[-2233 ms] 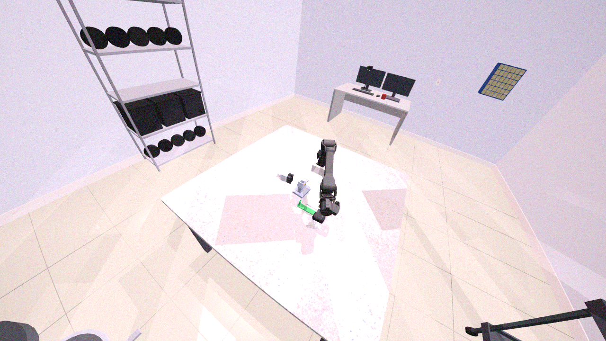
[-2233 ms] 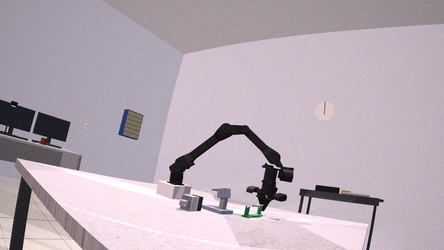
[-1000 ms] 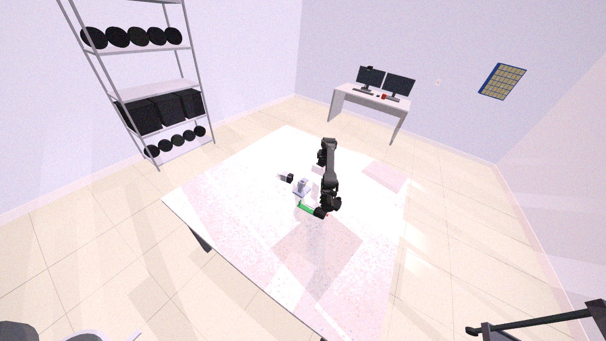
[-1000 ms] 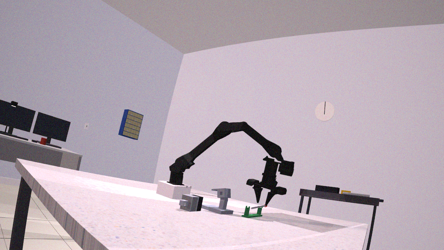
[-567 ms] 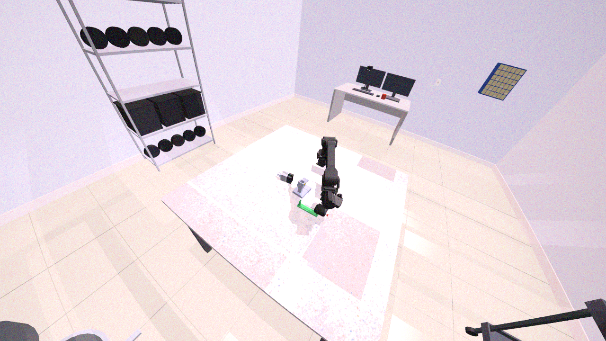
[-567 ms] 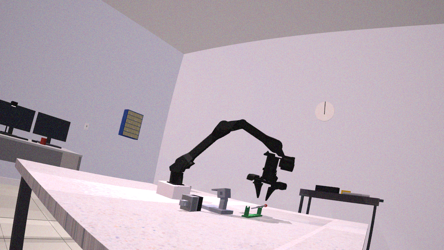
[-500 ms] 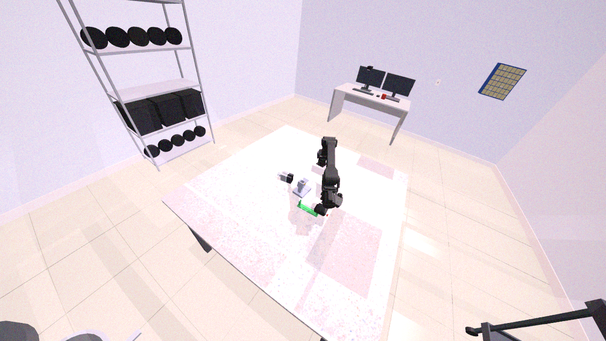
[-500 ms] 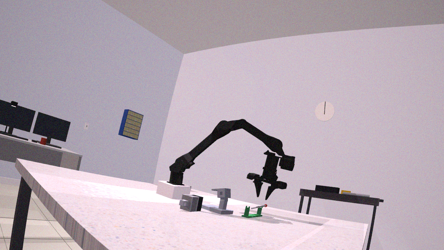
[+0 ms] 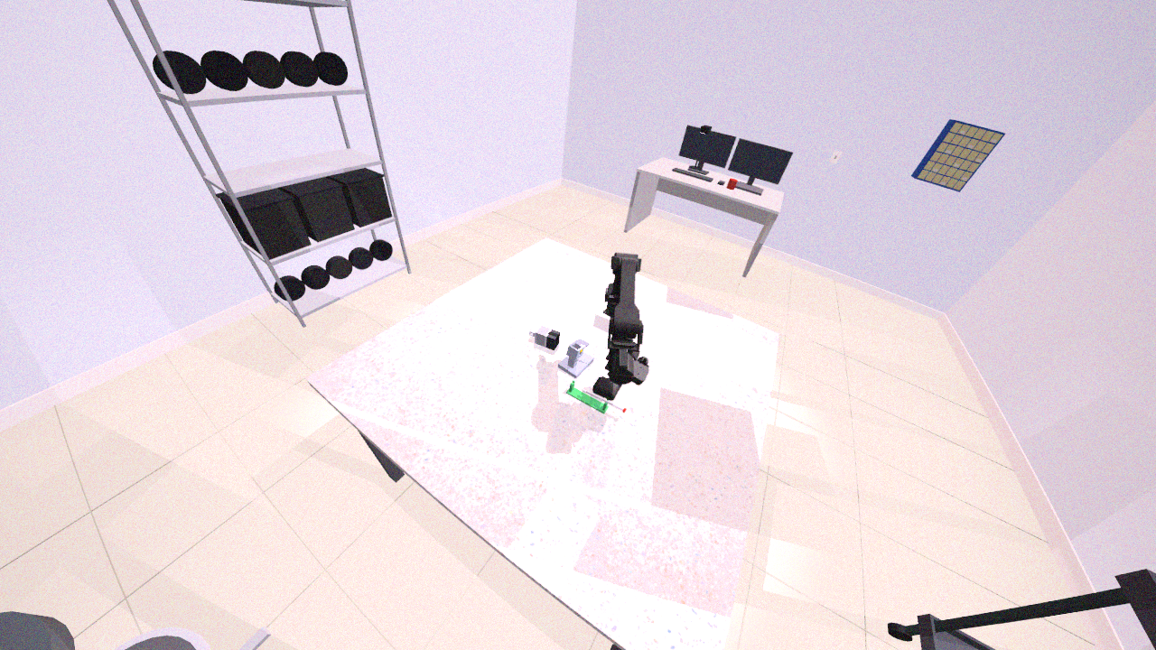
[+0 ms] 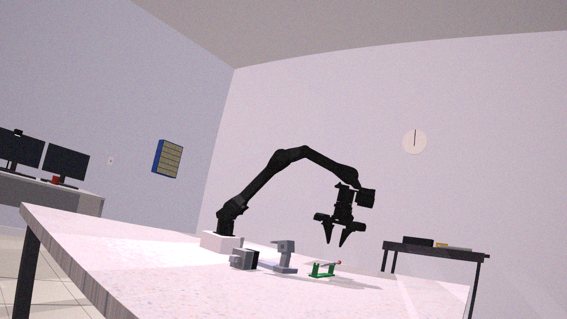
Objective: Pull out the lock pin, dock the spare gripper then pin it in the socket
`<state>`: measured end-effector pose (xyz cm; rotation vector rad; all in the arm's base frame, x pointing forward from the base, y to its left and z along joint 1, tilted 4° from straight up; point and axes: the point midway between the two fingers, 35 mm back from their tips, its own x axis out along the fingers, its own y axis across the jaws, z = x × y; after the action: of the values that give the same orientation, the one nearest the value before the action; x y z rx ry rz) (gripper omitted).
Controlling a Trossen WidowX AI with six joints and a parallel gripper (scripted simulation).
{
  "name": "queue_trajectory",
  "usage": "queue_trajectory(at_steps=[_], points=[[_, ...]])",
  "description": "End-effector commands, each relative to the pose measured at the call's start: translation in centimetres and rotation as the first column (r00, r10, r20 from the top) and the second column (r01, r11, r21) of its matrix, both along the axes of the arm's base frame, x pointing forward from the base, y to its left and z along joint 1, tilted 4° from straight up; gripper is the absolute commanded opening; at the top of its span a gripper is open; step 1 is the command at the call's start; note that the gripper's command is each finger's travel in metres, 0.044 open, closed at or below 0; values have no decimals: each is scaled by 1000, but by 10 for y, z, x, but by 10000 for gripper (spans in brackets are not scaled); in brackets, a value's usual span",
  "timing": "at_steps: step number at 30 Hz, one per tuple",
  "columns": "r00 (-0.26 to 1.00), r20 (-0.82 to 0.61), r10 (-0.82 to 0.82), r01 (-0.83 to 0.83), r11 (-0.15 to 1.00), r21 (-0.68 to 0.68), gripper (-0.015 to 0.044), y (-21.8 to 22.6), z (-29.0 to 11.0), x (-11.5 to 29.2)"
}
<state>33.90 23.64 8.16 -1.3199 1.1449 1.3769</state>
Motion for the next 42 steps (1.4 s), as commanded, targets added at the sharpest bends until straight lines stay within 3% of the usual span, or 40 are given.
queue_trajectory(at_steps=[1, 6, 13, 42], points=[[996, 86, -11, 11, 1000, 7, 180, -30, 40, 10], [996, 86, -11, 11, 1000, 7, 180, -30, 33, 11], [996, 86, -11, 11, 1000, 7, 180, -33, -28, 14], [996, 86, -11, 11, 1000, 7, 180, -35, -70, 17]])
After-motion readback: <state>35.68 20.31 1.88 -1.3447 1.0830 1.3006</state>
